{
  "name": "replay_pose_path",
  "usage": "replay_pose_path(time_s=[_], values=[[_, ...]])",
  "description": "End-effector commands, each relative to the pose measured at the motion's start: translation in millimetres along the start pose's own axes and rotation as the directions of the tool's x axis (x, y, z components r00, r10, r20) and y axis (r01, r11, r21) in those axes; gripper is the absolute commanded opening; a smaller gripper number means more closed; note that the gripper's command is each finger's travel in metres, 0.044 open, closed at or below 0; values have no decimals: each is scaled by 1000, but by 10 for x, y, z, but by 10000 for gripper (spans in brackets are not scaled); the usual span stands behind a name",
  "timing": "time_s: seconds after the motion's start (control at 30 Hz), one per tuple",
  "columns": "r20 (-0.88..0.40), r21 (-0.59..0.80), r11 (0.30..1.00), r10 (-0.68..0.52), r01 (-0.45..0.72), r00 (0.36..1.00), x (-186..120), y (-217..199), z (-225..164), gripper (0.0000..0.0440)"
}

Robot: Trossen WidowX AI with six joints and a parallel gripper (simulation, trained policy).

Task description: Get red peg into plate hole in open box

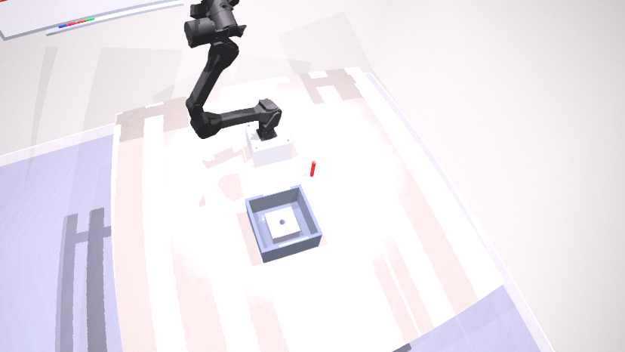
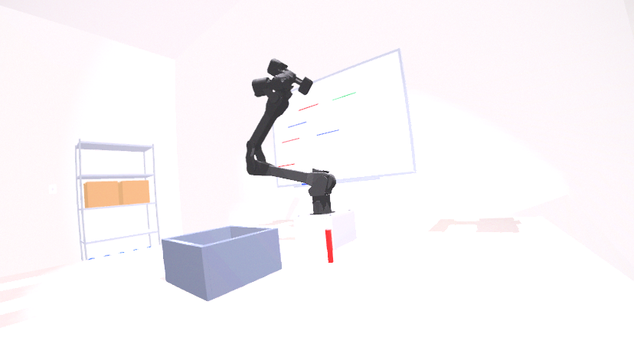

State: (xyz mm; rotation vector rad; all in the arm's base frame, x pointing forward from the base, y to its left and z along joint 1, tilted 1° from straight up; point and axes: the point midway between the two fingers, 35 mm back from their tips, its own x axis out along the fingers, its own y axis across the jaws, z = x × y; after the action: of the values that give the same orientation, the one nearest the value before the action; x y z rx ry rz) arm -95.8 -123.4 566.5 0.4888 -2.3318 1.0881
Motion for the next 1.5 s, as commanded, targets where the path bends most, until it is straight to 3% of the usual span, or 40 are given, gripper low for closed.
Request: replay_pose_path(time_s=[0.0,0.37,0.7,1.07,1.47], values=[[-73,74,997,24,-19,997,46,108,-165,440],[-347,310,951,115,-2,931,63,506,-768,440],[-585,450,884,182,129,791,-142,842,-1323,440],[-802,471,809,226,351,553,-603,1141,-1866,440],[-947,320,737,234,595,220,-1347,1365,-2285,440]])
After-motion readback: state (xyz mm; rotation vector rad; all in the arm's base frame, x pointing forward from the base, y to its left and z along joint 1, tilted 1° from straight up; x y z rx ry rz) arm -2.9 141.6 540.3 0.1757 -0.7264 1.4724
